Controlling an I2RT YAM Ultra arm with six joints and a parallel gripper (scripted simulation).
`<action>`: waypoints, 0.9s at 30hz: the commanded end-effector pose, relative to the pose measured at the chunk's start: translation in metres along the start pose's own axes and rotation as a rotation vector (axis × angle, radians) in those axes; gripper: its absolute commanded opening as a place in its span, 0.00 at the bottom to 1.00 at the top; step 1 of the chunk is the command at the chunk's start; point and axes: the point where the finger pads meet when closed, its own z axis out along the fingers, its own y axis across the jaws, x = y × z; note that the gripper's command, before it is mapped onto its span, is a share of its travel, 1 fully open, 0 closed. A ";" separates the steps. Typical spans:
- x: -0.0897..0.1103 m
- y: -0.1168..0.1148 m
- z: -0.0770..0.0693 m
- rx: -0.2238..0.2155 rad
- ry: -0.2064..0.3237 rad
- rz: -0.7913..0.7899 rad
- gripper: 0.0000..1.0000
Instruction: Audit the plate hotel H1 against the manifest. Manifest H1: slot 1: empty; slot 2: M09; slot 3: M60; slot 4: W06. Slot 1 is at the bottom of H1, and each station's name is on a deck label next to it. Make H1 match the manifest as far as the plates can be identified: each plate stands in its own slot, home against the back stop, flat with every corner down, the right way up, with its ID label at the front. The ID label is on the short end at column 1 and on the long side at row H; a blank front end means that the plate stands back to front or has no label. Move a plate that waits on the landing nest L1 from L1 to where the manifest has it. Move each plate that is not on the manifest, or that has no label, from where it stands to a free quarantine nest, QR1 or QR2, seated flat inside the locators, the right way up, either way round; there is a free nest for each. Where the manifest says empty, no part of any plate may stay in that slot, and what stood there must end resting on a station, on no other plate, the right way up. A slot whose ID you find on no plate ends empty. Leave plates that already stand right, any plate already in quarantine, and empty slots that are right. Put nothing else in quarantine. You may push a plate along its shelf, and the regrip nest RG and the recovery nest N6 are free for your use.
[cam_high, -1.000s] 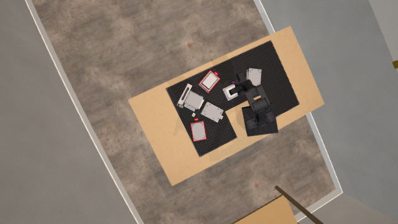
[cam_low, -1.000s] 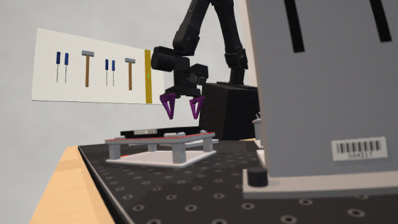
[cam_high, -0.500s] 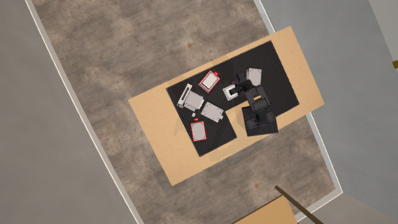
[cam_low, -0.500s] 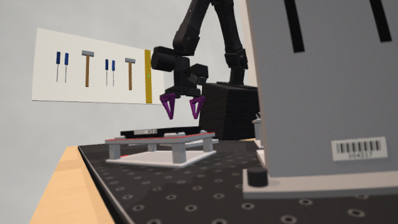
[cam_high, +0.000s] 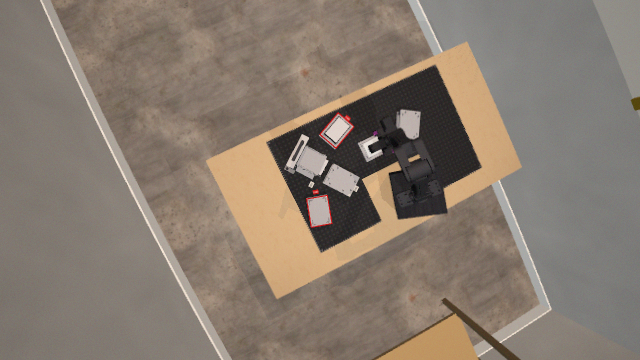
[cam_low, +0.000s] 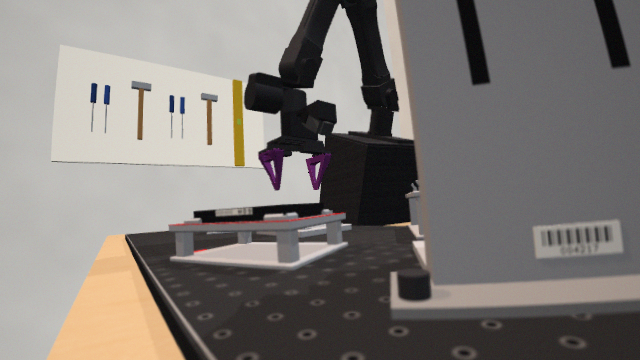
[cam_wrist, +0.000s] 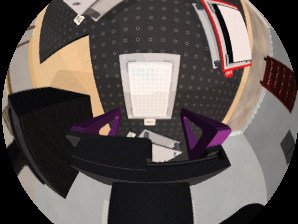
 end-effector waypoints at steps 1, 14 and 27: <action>-0.002 -0.001 -0.010 0.002 -0.006 0.004 1.00; -0.002 -0.001 -0.039 0.002 -0.005 0.004 1.00; -0.001 -0.001 -0.071 0.002 -0.005 0.004 1.00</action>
